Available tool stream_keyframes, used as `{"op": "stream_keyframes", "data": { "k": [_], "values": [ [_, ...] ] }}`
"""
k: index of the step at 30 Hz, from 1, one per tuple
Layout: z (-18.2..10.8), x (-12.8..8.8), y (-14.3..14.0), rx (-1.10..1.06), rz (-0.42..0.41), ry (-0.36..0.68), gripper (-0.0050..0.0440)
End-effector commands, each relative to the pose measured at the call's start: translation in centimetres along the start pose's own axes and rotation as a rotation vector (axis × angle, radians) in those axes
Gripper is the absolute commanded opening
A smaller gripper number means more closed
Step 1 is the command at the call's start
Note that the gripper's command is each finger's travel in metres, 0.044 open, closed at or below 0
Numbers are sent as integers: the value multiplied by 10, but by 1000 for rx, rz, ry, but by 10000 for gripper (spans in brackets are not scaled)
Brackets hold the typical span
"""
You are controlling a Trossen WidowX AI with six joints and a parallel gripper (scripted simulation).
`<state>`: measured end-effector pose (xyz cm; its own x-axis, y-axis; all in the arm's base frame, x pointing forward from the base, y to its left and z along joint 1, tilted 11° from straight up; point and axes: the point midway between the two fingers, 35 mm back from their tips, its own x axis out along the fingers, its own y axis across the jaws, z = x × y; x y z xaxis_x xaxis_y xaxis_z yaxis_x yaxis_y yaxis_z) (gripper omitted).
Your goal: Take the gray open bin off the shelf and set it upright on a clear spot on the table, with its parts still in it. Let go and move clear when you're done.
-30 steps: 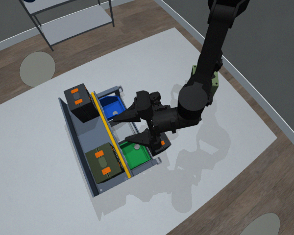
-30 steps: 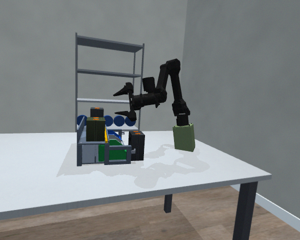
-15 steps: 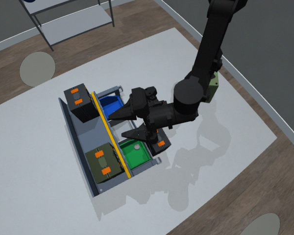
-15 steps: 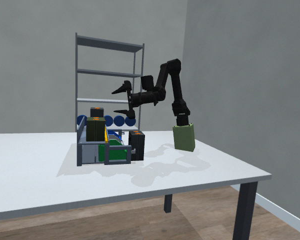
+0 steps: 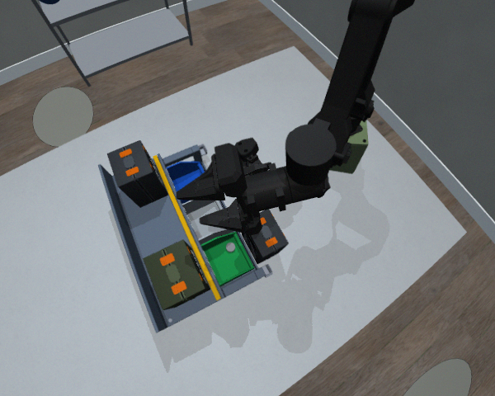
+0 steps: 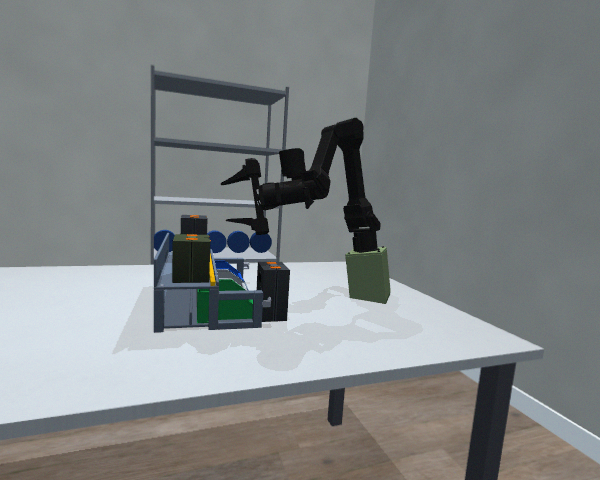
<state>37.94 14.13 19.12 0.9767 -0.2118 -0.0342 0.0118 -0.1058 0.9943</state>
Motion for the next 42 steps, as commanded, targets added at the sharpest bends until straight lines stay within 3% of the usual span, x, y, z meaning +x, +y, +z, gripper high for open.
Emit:
{"op": "stream_keyframes", "data": {
  "k": [1,42],
  "values": [
    [4,2,20,-19,25,12,440],
    [24,10,45,-248,35,38,440]
  ]
}}
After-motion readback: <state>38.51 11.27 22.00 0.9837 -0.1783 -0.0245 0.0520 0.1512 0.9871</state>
